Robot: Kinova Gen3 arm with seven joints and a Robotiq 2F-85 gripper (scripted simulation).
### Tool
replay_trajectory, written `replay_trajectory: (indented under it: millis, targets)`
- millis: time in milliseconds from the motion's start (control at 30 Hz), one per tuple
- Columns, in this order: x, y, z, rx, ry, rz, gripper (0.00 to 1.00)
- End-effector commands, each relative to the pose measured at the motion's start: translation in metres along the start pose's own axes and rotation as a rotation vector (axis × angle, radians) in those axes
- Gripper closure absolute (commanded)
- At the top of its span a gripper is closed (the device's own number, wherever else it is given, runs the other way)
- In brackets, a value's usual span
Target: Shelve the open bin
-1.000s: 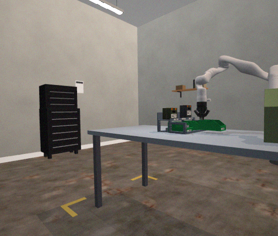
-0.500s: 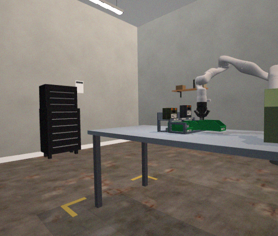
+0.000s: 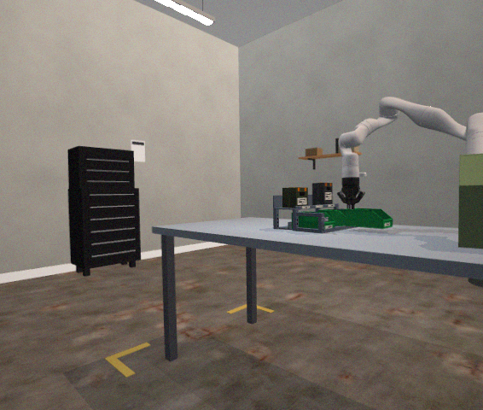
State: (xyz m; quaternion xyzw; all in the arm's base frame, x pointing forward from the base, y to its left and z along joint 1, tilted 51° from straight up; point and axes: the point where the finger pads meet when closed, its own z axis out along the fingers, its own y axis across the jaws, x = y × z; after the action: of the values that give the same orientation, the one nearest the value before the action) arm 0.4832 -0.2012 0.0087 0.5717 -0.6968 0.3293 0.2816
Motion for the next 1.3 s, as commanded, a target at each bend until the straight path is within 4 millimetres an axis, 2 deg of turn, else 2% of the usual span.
replay_trajectory:
  millis: [0, 1000, 1267]
  targets:
    - [-0.0013, -0.0016, -0.0025, 0.005, -0.003, 0.000, 0.90]
    - [-0.0014, -0.0018, -0.0019, 0.005, -0.003, 0.000, 0.90]
    - [-0.0008, -0.0111, -0.0006, 0.005, -0.003, 0.000, 0.90]
